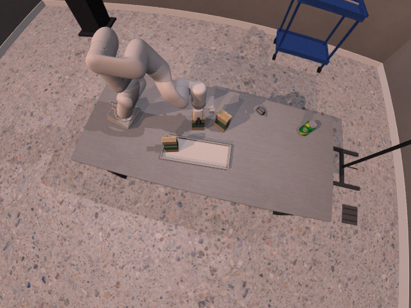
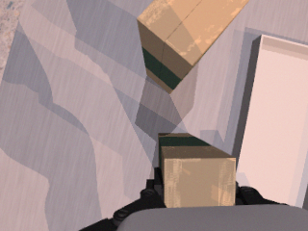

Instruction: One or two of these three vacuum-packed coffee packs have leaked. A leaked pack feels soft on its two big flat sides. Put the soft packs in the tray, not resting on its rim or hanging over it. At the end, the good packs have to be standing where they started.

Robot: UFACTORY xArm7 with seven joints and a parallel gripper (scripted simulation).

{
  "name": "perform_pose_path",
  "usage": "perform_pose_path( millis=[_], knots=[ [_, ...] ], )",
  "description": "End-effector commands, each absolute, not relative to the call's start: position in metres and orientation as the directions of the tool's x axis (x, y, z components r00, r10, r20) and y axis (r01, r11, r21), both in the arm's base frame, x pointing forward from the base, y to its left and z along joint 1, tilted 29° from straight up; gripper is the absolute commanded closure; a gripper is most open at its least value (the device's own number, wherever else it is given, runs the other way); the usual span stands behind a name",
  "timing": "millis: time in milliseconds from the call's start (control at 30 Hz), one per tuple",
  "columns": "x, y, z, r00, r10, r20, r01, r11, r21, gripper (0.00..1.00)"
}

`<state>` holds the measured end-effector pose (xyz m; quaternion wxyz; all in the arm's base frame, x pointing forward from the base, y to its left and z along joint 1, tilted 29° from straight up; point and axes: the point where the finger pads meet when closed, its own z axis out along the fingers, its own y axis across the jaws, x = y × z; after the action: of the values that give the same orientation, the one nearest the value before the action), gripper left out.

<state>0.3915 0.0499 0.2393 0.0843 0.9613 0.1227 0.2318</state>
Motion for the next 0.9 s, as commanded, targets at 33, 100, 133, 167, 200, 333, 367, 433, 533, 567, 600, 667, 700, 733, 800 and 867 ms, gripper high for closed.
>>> perform_pose_path(
  millis=[33,100,133,167,200,333,367,433,533,567,600,667,700,733,800,867],
  knots=[
    [0.3922,0.0503,0.2408,0.861,0.275,0.428,0.197,-0.956,0.219,0.73],
    [0.3922,0.0503,0.2408,0.861,0.275,0.428,0.197,-0.956,0.219,0.73],
    [0.3922,0.0503,0.2408,0.861,0.275,0.428,0.197,-0.956,0.219,0.73],
    [0.3922,0.0503,0.2408,0.861,0.275,0.428,0.197,-0.956,0.219,0.73],
    [0.3922,0.0503,0.2408,0.861,0.275,0.428,0.197,-0.956,0.219,0.73],
    [0.3922,0.0503,0.2408,0.861,0.275,0.428,0.197,-0.956,0.219,0.73],
    [0.3922,0.0503,0.2408,0.861,0.275,0.428,0.197,-0.956,0.219,0.73],
    [0.3922,0.0503,0.2408,0.861,0.275,0.428,0.197,-0.956,0.219,0.73],
    [0.3922,0.0503,0.2408,0.861,0.275,0.428,0.197,-0.956,0.219,0.13],
    [0.3922,0.0503,0.2408,0.861,0.275,0.428,0.197,-0.956,0.219,0.13],
    [0.3922,0.0503,0.2408,0.861,0.275,0.428,0.197,-0.956,0.219,0.13],
    [0.3922,0.0503,0.2408,0.861,0.275,0.428,0.197,-0.956,0.219,0.13],
    [0.3922,0.0503,0.2408,0.861,0.275,0.428,0.197,-0.956,0.219,0.13],
    [0.3922,0.0503,0.2408,0.861,0.275,0.428,0.197,-0.956,0.219,0.13],
    [0.3922,0.0503,0.2408,0.861,0.275,0.428,0.197,-0.956,0.219,0.13],
    [0.3922,0.0503,0.2408,0.861,0.275,0.428,0.197,-0.956,0.219,0.13]
  ],
)
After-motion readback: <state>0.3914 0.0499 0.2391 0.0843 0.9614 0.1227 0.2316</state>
